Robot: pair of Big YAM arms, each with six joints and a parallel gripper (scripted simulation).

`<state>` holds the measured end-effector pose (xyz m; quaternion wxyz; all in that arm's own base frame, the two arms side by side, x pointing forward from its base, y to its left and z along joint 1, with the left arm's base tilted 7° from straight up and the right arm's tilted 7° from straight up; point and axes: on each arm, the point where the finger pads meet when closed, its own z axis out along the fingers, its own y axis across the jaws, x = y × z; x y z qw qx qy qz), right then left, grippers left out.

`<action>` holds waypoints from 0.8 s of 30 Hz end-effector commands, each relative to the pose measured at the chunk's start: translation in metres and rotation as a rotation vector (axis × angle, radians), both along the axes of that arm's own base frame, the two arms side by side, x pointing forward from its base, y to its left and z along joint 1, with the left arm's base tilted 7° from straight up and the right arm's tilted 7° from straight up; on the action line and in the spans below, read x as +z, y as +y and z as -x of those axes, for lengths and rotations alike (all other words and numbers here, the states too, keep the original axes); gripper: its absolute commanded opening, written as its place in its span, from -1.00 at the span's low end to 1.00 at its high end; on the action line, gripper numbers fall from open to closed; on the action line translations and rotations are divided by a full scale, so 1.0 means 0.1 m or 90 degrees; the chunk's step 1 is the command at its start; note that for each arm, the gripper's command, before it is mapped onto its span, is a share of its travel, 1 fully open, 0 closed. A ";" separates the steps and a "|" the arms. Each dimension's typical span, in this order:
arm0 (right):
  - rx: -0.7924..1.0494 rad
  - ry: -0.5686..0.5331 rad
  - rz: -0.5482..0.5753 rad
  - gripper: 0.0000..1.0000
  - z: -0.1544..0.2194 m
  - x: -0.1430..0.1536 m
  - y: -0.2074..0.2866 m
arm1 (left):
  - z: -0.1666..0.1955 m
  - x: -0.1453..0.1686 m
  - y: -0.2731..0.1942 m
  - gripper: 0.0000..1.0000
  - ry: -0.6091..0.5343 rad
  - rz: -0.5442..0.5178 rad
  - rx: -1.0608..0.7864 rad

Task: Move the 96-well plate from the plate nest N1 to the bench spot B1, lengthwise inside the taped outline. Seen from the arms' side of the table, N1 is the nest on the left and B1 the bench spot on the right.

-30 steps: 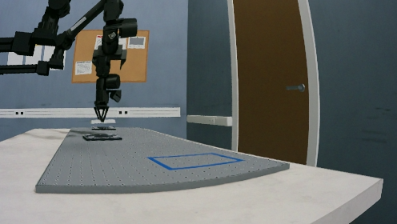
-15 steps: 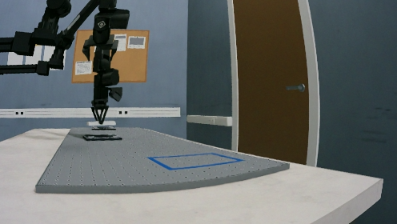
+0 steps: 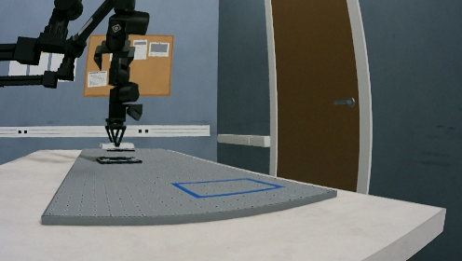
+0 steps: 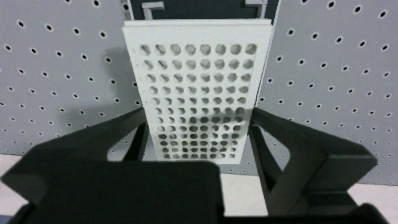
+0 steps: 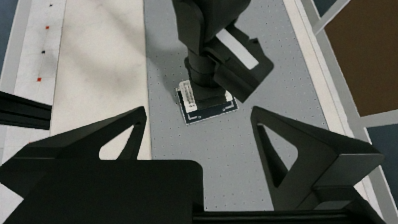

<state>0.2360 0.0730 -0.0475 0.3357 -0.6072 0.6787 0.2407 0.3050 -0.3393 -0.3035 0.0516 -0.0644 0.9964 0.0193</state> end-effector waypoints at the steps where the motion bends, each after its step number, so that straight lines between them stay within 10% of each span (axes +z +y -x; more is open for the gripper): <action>1: 0.003 -0.030 0.005 1.00 -0.17 0.05 -0.06 | -0.12 -0.02 -0.05 0.60 -0.004 0.004 0.015; 24: 0.002 -0.030 0.005 1.00 -0.17 0.05 -0.06 | -0.07 -0.32 -0.14 0.60 -0.007 0.015 0.008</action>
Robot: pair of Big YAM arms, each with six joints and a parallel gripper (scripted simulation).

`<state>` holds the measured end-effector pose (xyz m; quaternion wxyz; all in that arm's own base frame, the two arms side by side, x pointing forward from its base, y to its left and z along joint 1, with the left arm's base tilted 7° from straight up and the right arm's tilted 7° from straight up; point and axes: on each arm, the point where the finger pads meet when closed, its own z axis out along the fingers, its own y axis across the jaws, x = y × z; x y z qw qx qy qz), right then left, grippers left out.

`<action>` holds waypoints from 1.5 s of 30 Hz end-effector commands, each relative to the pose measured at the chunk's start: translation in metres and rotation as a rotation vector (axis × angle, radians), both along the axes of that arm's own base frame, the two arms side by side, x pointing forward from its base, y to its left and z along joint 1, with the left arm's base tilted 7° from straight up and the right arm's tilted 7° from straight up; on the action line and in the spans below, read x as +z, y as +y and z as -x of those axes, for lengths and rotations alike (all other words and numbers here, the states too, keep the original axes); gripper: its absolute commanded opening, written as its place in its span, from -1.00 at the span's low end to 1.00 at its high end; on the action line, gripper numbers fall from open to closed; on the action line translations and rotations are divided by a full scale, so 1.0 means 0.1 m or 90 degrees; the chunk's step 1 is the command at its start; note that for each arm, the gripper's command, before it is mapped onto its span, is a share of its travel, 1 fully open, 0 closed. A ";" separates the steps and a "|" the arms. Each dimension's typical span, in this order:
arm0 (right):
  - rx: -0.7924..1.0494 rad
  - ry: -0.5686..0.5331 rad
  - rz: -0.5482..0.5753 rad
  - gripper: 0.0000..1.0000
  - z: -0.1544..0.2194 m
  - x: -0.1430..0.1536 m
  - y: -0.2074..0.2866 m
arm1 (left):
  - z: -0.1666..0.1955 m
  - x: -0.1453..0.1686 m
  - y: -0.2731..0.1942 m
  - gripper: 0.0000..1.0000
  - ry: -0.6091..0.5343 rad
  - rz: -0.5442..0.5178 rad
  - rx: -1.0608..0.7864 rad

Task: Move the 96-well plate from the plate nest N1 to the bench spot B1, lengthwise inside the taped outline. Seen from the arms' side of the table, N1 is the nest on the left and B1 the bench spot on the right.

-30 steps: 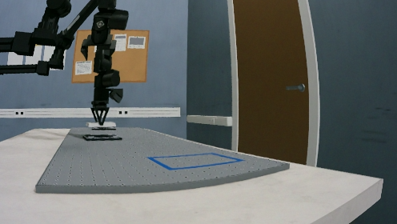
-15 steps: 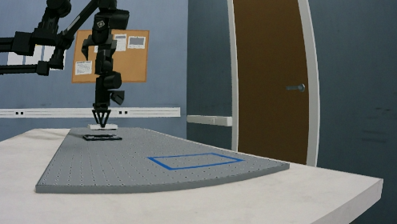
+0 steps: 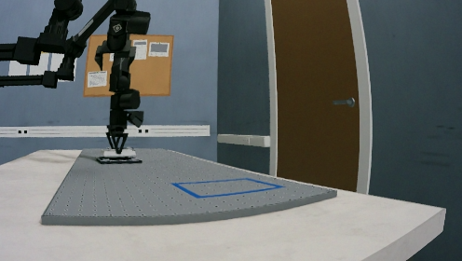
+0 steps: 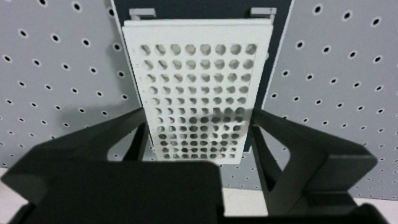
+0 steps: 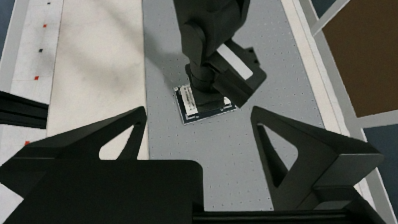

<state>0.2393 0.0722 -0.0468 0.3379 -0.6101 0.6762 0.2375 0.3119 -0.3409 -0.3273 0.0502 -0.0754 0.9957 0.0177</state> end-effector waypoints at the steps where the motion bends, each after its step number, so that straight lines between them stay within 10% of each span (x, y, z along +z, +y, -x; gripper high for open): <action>1: 0.000 -0.024 0.003 1.00 -0.13 0.04 -0.05 | 0.01 -0.08 -0.13 0.60 -0.009 0.010 -0.016; 30: 0.000 -0.024 0.003 1.00 -0.13 0.04 -0.05 | -0.06 -0.11 -0.09 0.60 -0.011 0.011 -0.006; 32: 0.000 -0.024 0.003 1.00 -0.13 0.04 -0.05 | -0.06 -0.11 -0.09 1.00 -0.011 0.011 -0.006; 45: 0.000 -0.024 0.003 1.00 -0.13 0.04 -0.05 | 0.08 0.07 -0.18 1.00 -0.004 0.002 -0.007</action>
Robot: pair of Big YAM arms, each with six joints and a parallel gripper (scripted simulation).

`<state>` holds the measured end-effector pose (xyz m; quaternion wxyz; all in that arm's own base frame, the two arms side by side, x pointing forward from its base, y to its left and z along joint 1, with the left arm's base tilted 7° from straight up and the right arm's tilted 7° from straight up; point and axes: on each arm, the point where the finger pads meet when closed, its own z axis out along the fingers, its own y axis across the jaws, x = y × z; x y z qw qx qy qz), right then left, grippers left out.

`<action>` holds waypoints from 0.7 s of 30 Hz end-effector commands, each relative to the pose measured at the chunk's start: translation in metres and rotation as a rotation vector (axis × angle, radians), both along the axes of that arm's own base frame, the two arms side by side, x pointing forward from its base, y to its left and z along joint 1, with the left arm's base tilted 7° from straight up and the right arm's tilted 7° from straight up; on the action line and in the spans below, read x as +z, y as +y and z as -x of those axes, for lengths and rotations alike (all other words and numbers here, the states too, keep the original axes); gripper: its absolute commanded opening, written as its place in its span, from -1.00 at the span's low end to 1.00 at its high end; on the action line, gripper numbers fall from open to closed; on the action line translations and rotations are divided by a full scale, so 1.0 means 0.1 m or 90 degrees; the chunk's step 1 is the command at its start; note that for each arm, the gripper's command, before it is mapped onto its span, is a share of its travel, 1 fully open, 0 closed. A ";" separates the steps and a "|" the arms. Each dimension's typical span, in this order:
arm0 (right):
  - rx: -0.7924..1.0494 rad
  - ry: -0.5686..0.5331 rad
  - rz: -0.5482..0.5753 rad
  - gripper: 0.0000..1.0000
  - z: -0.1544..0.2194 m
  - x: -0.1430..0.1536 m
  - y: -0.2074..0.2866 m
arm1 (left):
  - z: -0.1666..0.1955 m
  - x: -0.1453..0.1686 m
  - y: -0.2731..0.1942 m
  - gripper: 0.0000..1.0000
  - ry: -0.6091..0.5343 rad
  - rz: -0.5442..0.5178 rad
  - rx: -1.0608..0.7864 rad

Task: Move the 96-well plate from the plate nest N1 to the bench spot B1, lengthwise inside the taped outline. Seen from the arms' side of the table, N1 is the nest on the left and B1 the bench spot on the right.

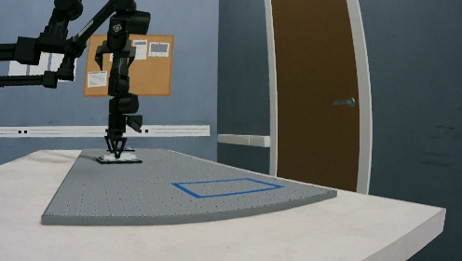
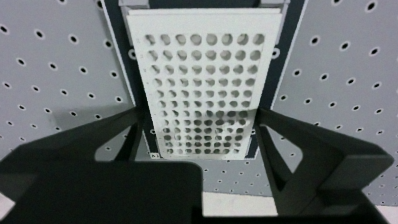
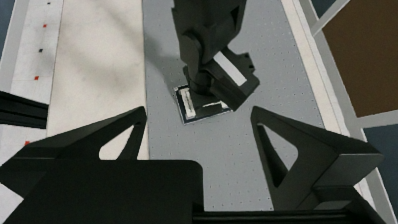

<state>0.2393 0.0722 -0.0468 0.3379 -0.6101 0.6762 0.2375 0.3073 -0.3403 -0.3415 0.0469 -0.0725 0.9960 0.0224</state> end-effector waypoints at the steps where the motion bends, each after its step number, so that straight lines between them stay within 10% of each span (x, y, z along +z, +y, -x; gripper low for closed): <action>1: 0.000 -0.024 0.003 1.00 -0.13 0.04 -0.05 | 0.03 0.21 -0.19 1.00 -0.009 0.008 -0.004; 21: 0.000 -0.024 0.003 1.00 -0.13 0.04 -0.05 | 0.06 0.84 0.00 1.00 -0.002 0.009 -0.029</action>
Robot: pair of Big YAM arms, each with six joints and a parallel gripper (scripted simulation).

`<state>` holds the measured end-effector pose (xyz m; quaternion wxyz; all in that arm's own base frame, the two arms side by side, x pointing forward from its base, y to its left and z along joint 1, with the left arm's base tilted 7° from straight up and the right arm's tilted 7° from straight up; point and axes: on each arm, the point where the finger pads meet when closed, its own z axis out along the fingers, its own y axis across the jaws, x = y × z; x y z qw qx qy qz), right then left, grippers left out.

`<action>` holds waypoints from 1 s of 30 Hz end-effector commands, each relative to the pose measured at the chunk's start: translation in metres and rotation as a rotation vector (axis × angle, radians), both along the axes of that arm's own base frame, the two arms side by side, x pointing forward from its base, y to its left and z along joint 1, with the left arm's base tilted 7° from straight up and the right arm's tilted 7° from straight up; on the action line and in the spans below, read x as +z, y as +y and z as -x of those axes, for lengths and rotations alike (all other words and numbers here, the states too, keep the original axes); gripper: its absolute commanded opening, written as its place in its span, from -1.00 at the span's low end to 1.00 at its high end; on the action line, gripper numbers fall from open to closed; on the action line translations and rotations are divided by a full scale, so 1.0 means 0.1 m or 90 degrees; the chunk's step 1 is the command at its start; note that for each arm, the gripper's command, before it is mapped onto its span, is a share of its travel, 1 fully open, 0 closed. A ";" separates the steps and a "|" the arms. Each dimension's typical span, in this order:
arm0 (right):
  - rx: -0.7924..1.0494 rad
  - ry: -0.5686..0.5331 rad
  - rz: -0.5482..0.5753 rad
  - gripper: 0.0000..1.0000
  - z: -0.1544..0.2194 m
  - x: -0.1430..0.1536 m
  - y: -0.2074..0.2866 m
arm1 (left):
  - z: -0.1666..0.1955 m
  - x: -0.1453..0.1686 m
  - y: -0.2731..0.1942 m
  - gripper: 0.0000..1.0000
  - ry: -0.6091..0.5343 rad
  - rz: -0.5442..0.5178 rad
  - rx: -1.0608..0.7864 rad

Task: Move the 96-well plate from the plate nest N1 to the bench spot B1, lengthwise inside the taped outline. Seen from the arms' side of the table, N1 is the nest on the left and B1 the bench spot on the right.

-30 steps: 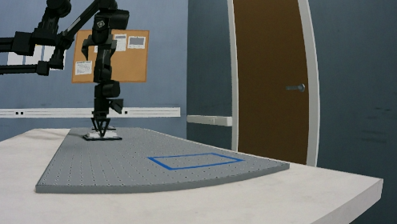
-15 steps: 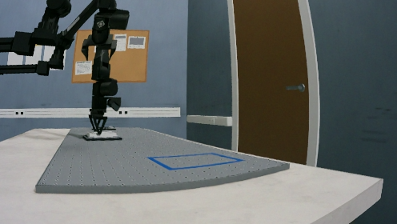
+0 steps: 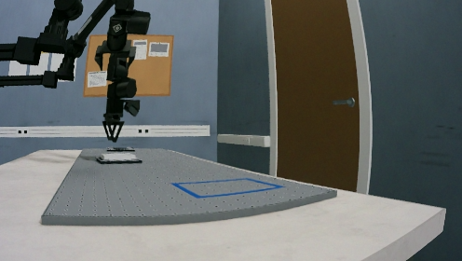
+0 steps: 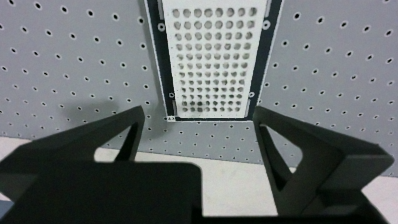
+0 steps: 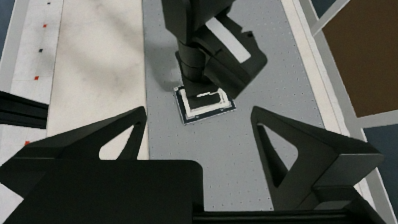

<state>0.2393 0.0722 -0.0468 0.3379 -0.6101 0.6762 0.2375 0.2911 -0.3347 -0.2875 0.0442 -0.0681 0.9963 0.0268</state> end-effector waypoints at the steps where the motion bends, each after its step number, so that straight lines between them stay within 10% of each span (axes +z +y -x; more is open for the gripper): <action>1: 0.000 -0.024 0.003 1.00 -0.13 0.04 -0.05 | -0.12 0.32 -0.03 1.00 -0.002 0.015 -0.041; 30: -0.177 0.174 0.027 1.00 -0.80 -0.49 0.44 | -0.24 0.82 0.66 1.00 0.038 0.287 -0.602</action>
